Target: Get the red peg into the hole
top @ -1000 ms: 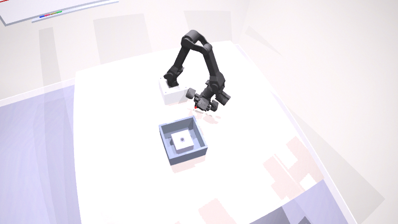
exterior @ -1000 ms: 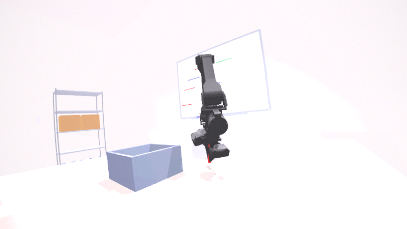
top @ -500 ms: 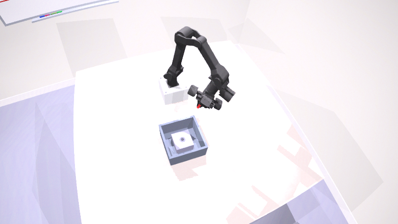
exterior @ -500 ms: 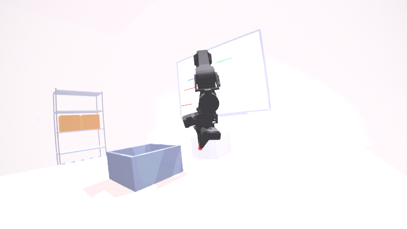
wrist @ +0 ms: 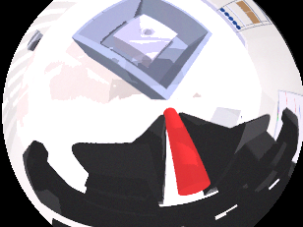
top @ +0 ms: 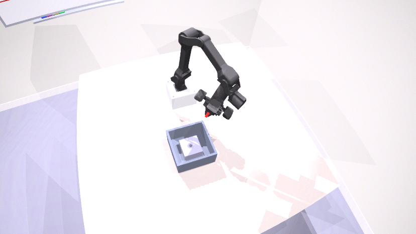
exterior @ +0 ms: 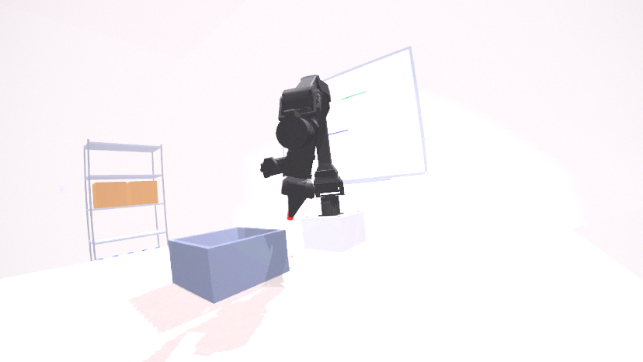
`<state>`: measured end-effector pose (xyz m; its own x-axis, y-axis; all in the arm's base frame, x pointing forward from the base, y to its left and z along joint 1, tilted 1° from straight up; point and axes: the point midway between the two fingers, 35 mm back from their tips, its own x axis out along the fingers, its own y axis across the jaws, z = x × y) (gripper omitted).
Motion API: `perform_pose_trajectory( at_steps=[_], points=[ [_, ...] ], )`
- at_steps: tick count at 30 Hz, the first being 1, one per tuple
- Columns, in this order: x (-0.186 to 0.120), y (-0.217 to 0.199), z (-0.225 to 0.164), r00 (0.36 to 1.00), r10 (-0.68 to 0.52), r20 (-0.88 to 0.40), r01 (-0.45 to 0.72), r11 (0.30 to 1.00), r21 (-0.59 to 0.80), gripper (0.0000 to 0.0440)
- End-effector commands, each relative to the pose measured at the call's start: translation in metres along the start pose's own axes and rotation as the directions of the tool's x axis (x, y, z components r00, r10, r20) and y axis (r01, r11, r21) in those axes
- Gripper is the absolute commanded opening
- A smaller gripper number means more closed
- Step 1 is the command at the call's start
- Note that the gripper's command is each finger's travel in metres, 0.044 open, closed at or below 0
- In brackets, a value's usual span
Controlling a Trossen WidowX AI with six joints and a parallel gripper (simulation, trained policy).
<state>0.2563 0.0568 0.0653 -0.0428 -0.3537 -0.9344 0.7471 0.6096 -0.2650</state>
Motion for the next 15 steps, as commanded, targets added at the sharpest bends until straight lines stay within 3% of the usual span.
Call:
perform_pose_trajectory(
  at_steps=[1, 15],
  points=[
    [-0.002, 0.0, 0.016, 1.0, 0.005, 0.01, -0.006, 1.0, 0.031, 0.0],
    [0.018, -0.005, 0.086, 0.999, 0.031, 0.012, -0.032, 0.991, 0.131, 0.0]
  ],
)
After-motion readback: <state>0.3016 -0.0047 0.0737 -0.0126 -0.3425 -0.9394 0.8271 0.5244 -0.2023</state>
